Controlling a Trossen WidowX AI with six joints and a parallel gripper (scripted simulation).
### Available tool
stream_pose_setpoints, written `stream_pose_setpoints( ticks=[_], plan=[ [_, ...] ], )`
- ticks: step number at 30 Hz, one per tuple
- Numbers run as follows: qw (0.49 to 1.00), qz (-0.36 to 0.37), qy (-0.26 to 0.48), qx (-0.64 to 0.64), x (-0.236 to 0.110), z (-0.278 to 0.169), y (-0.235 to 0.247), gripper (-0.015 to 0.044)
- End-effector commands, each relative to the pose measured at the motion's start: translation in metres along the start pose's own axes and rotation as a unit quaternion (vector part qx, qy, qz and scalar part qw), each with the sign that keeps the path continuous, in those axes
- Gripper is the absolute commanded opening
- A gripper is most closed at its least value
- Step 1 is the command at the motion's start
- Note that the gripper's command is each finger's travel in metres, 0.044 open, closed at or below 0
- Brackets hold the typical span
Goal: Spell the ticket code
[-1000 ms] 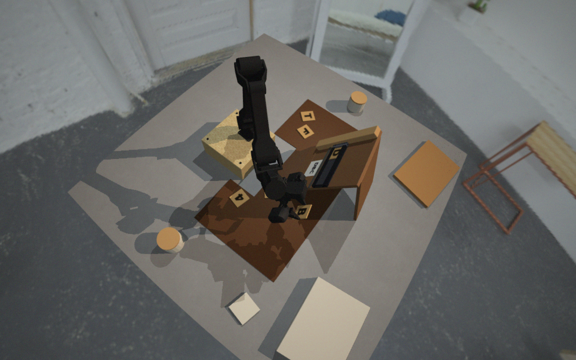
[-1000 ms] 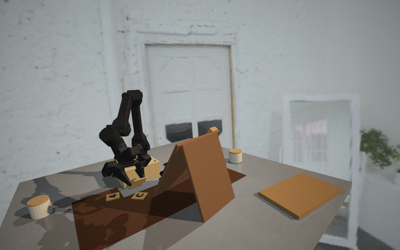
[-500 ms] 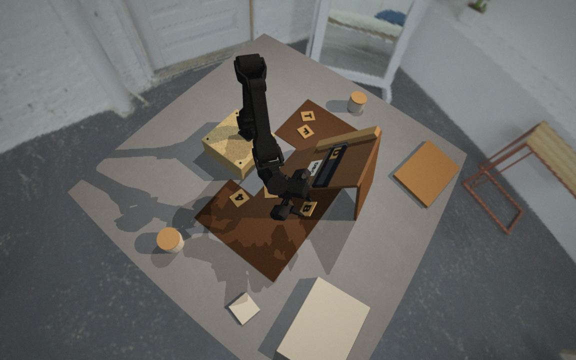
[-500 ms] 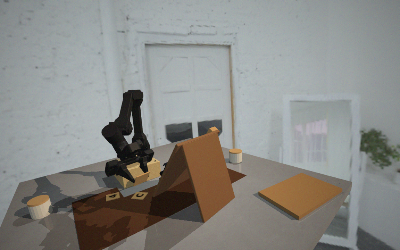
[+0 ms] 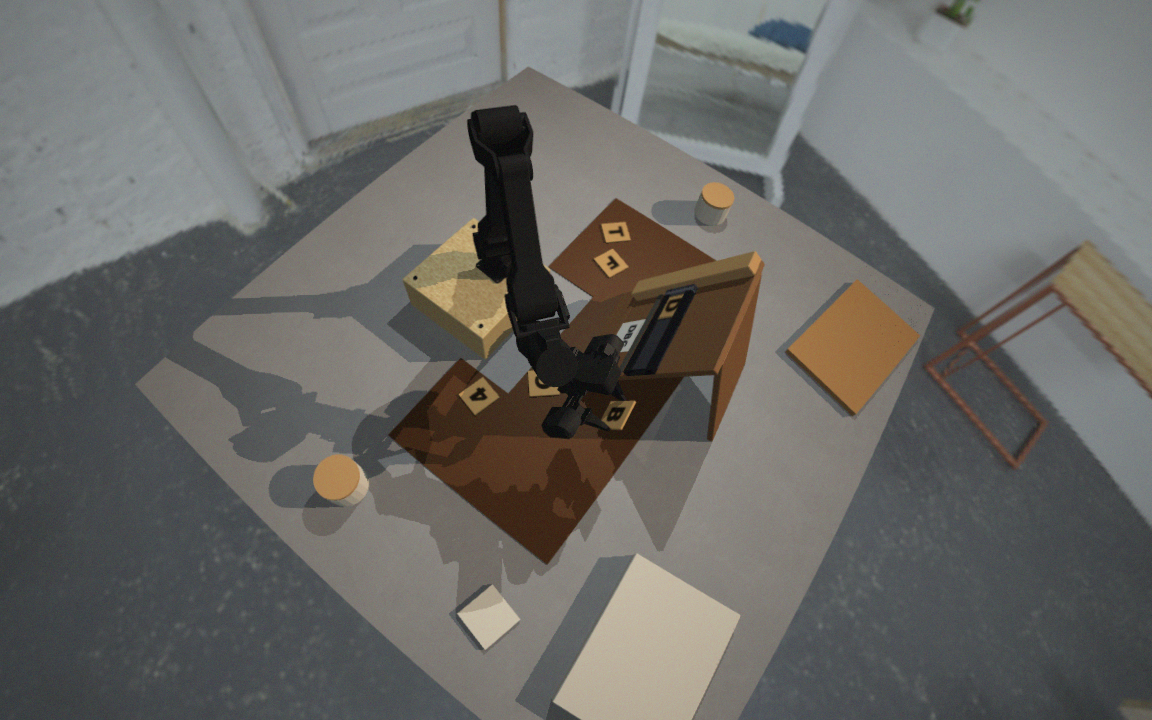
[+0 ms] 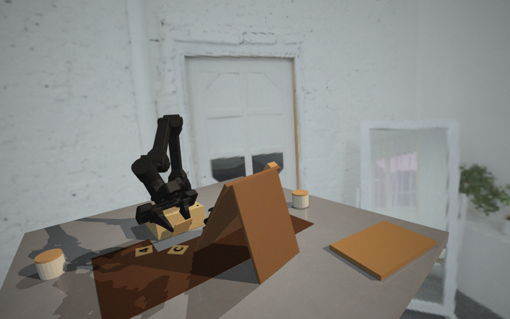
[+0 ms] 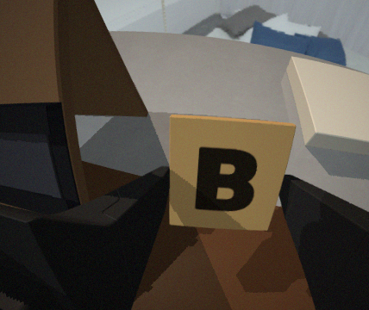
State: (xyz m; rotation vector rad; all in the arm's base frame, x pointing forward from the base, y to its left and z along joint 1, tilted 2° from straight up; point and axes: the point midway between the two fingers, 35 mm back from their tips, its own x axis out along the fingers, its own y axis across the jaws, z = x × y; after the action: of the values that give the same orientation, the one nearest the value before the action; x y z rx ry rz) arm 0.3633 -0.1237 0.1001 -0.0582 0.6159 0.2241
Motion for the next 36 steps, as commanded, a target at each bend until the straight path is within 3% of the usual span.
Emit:
stream_pose_setpoints(
  ticks=[1, 36],
  plan=[
    [1.000, 0.000, 0.002, 0.003, 0.001, -0.001, 0.003, 0.0000],
    [1.000, 0.001, 0.001, 0.003, 0.001, -0.002, 0.020, 0.0000]
  ],
)
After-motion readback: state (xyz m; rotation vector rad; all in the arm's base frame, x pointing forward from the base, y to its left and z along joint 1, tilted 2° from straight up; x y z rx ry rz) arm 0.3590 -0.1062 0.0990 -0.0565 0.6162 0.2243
